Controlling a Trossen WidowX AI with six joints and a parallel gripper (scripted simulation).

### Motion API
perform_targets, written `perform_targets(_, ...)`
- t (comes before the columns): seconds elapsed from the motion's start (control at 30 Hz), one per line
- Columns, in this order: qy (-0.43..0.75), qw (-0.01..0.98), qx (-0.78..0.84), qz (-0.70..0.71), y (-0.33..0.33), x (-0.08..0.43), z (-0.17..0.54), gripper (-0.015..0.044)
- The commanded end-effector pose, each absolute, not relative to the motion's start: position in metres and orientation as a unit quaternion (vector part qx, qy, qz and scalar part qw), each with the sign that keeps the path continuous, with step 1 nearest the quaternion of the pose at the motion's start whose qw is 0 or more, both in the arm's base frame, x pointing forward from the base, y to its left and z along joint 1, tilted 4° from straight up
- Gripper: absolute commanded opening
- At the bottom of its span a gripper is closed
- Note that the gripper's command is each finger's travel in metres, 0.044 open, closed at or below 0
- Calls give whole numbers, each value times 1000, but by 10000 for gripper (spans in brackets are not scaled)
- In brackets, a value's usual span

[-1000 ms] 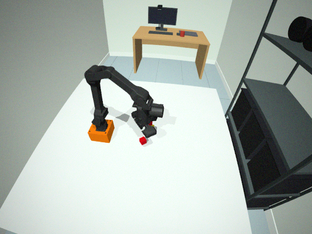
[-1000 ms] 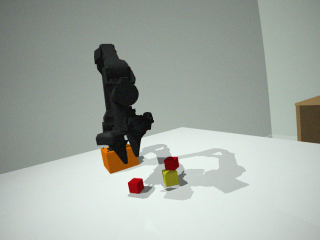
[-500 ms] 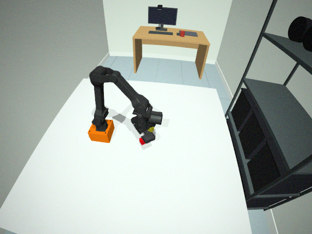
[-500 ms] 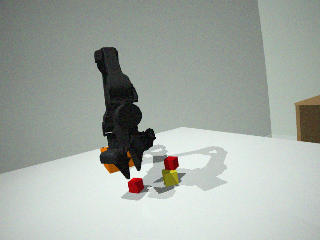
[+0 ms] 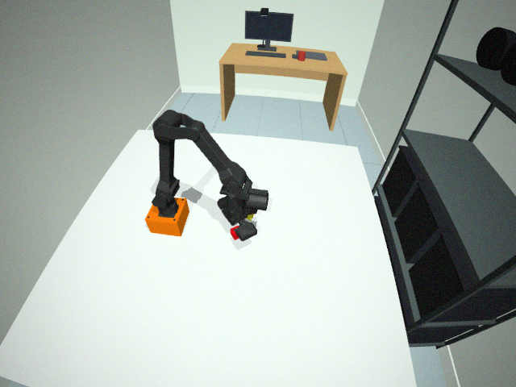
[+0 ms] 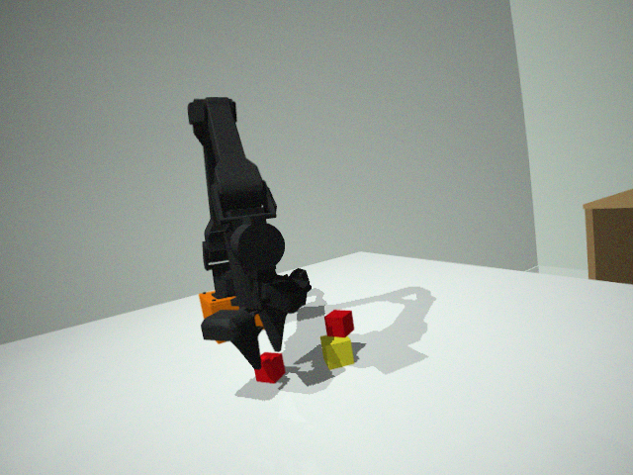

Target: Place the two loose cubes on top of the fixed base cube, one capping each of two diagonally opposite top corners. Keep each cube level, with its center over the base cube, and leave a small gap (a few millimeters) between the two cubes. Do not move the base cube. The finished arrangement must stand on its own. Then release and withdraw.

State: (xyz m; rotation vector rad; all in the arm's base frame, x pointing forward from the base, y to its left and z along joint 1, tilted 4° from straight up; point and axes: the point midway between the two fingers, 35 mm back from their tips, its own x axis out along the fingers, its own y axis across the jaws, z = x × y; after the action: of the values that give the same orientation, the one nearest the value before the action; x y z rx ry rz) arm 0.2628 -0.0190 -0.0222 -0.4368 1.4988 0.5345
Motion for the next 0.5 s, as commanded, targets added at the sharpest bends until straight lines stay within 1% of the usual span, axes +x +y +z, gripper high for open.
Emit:
perform_targets(0.0, 669, 677, -193, 236, -19, 261, -30, 265)
perform_targets(0.17, 669, 677, -193, 236, -18, 260, -36, 265)
perform_targets(0.37, 669, 677, -193, 236, -18, 260, -36, 107)
perform_targets(0.47, 669, 677, -193, 236, -18, 260, -36, 105)
